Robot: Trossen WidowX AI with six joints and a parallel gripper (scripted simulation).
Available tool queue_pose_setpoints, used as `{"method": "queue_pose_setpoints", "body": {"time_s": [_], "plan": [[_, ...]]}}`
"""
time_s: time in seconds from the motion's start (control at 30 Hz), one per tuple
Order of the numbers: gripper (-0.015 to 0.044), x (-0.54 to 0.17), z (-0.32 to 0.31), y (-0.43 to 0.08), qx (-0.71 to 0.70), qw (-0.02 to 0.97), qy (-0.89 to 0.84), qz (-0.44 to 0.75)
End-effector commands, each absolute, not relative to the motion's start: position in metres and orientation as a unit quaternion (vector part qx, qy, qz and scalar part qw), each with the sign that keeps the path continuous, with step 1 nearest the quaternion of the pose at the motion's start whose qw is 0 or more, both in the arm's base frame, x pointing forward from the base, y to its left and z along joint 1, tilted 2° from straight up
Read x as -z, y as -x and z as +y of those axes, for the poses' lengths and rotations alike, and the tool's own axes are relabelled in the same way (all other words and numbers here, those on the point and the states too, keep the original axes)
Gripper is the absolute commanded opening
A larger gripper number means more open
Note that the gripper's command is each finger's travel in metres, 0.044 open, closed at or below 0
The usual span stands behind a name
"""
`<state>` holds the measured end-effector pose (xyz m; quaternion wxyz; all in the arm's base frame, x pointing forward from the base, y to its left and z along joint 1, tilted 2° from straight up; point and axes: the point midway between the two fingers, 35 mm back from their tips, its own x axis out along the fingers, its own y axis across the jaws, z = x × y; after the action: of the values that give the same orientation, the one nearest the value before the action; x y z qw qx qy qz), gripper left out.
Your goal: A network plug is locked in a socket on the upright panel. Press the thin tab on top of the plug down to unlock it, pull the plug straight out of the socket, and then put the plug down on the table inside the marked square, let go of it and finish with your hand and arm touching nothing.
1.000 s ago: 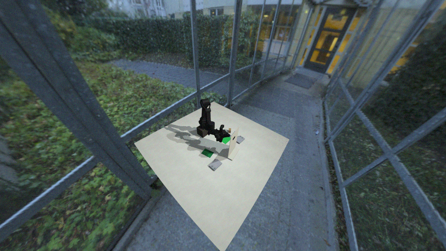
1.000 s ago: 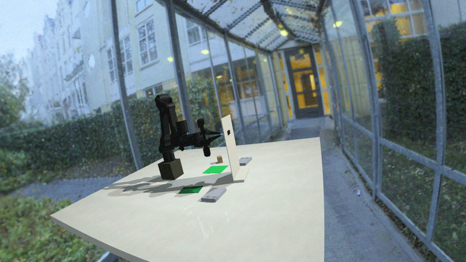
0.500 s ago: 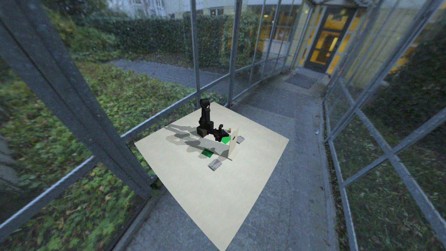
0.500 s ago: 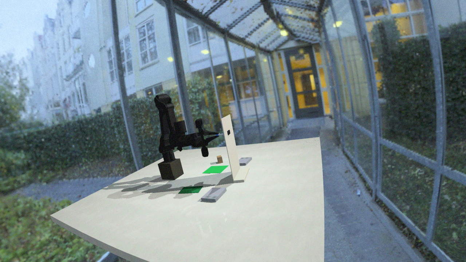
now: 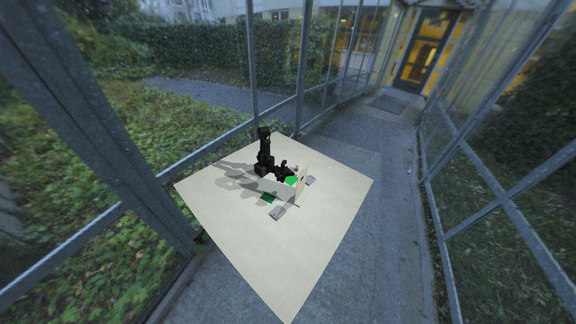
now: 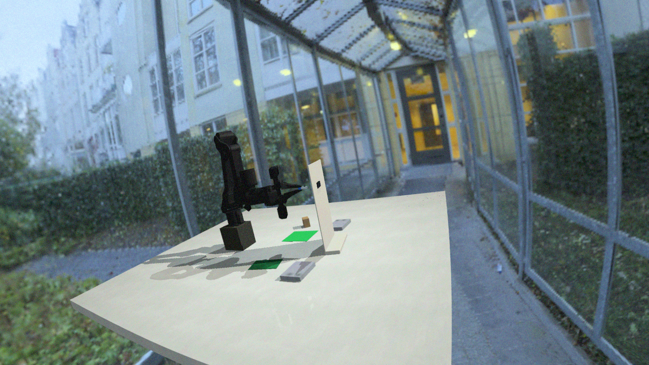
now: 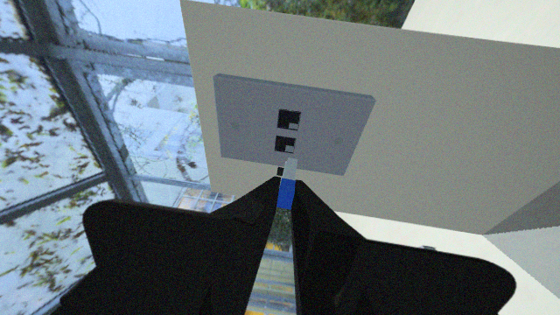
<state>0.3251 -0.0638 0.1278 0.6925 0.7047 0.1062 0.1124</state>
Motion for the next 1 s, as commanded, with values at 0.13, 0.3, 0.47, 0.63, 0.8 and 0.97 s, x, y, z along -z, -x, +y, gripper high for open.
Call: {"method": "queue_pose_setpoints", "body": {"time_s": [0.13, 0.3, 0.47, 0.63, 0.8, 0.97], "plan": [[0.0000, -0.129, -0.064, -0.318, -0.114, 0.692, -0.705, 0.106], [0.0000, -0.129, -0.065, -0.315, -0.114, 0.692, -0.705, 0.106], [0.0000, -0.128, -0.065, -0.311, -0.114, 0.692, -0.705, 0.106], [0.0000, -0.128, -0.066, -0.308, -0.113, 0.692, -0.705, 0.106], [0.0000, -0.128, -0.066, -0.304, -0.113, 0.692, -0.705, 0.107], [0.0000, -0.129, -0.067, -0.305, -0.112, 0.693, -0.705, 0.107]]}}
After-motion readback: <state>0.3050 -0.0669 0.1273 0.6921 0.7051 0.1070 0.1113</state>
